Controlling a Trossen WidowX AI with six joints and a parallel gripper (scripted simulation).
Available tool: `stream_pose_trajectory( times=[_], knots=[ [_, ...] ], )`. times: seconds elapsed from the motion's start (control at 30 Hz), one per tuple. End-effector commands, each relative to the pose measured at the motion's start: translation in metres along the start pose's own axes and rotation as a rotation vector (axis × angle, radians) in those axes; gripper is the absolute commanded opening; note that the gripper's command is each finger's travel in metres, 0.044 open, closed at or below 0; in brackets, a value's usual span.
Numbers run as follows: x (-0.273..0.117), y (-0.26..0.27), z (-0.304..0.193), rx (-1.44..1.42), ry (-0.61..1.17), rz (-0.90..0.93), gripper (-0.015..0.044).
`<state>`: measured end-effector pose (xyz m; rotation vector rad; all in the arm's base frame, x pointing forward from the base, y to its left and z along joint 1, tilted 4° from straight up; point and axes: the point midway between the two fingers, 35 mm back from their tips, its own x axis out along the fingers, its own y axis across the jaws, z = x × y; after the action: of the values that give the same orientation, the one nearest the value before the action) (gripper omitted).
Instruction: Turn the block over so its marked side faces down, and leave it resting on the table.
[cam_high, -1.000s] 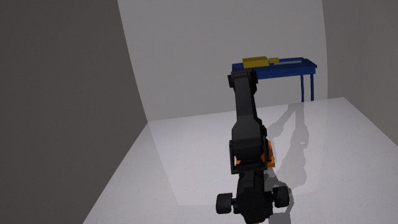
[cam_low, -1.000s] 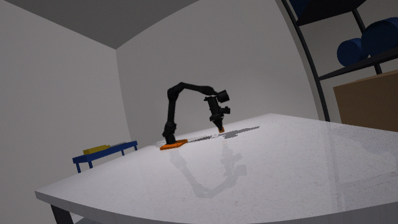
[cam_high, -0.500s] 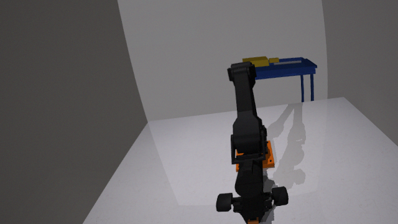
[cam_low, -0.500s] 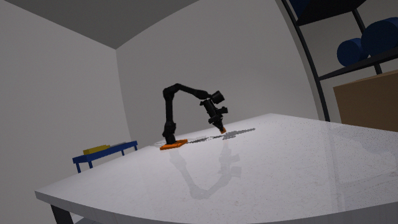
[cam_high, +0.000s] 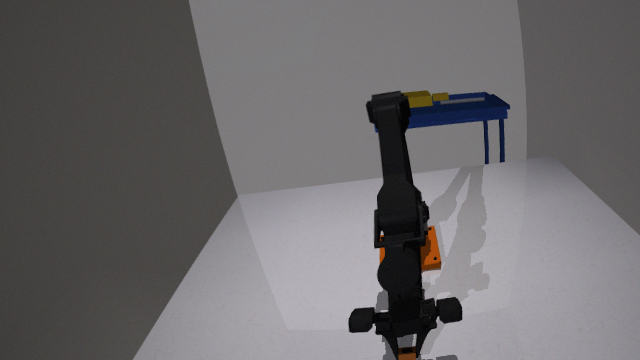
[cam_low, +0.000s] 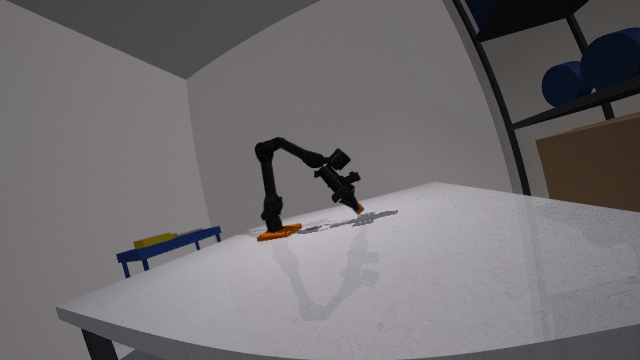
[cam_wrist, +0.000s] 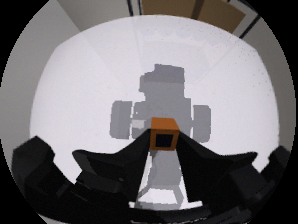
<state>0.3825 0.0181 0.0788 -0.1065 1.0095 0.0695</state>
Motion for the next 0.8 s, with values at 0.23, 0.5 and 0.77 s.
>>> stream_pose_trajectory(
  times=[0.23, 0.5, 0.77],
  knots=[
    [0.007, 0.000, -0.002, -0.025, -0.104, -0.003, 0.0000],
    [0.021, -0.002, 0.000, -0.052, -0.229, -0.018, 0.0000],
    [0.029, -0.001, -0.005, -0.034, -0.350, -0.012, 0.0000]
  ],
)
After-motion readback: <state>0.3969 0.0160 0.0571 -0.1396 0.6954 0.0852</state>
